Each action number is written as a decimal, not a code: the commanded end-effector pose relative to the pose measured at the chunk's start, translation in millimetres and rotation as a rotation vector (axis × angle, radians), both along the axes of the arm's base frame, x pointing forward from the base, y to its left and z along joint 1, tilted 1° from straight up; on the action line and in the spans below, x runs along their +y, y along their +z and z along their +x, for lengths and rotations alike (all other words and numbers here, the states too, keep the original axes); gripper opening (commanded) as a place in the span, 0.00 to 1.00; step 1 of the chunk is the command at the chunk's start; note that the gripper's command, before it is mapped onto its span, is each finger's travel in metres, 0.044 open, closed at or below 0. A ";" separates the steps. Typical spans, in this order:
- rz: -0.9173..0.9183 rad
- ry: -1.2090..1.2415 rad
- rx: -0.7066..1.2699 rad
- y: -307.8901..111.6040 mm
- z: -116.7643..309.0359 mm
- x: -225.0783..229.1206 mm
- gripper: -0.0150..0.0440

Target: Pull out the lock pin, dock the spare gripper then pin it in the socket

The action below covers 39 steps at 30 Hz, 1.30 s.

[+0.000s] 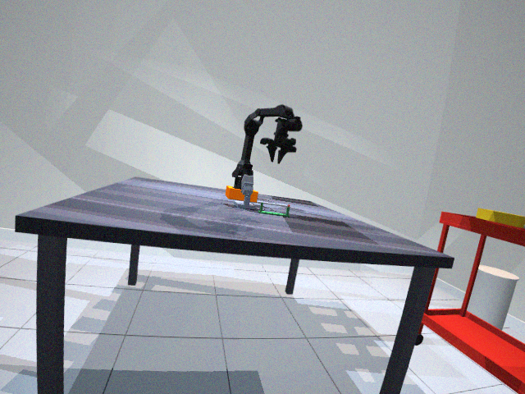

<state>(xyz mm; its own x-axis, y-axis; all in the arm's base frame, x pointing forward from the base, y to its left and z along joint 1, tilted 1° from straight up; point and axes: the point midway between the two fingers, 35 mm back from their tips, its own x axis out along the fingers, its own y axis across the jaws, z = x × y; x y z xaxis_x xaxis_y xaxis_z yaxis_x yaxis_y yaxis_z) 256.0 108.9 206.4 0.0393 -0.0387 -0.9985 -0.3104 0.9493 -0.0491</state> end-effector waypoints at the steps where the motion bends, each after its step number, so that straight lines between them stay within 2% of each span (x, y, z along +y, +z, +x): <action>1: -0.080 0.327 0.037 -19.8 42.6 0.3 0.56; 7: -0.164 0.828 0.133 -56.0 103.0 -3.5 0.56; 12: -0.194 1.102 0.204 -82.1 132.8 -8.7 0.56; 25: -0.197 1.138 0.210 -88.3 133.9 -15.3 0.56; 39: -0.197 1.138 0.210 -160.5 134.5 -14.3 0.56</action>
